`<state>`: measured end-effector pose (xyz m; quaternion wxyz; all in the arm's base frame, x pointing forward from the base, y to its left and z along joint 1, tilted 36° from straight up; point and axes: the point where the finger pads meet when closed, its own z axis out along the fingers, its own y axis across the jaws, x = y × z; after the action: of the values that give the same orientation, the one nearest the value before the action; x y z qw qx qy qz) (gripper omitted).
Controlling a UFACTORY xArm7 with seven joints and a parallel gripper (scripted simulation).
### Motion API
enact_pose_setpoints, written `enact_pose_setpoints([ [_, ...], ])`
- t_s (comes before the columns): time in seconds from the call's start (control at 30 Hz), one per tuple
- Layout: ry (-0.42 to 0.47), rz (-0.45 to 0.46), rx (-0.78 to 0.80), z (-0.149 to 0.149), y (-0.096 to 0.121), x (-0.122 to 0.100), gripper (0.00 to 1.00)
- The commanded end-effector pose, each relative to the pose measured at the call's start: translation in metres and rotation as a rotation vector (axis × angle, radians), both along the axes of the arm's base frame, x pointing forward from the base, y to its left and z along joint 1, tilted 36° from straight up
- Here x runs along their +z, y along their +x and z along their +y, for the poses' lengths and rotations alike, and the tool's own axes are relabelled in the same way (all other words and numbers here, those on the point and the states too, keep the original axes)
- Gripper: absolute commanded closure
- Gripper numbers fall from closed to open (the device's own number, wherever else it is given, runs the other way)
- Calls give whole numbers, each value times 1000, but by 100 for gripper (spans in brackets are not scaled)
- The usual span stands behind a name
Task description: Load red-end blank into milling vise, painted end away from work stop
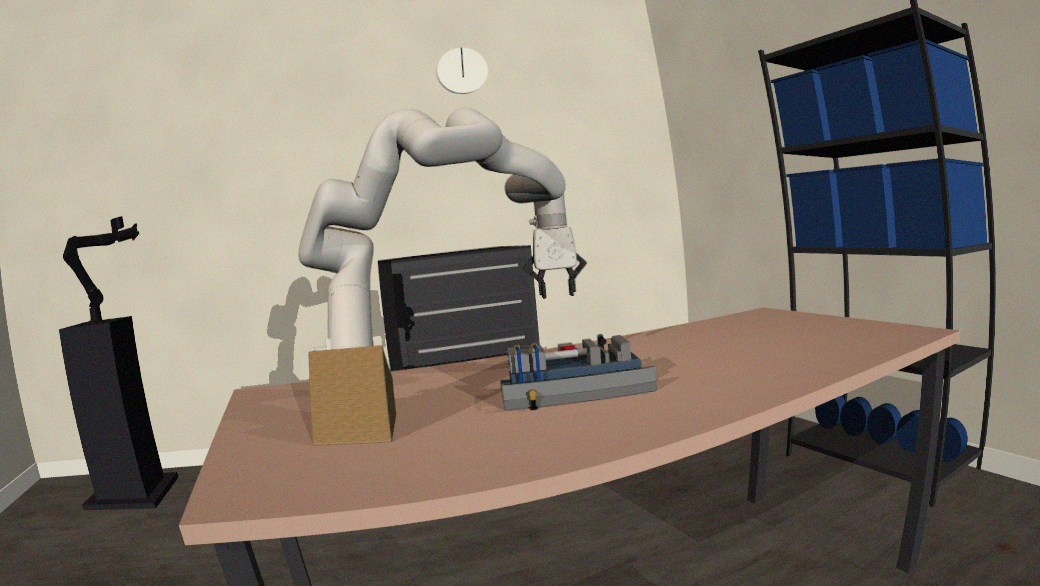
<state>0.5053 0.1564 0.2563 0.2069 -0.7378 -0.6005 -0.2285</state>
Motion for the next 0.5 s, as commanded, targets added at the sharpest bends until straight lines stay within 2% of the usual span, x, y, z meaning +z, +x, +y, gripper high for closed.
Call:
enact_pose_setpoints([
  [0.0,2,-3,-4,9,7,-7,32],
  [0.17,2,-3,-4,9,7,-7,32],
  [0.47,2,-3,-4,44,24,-40,32],
])
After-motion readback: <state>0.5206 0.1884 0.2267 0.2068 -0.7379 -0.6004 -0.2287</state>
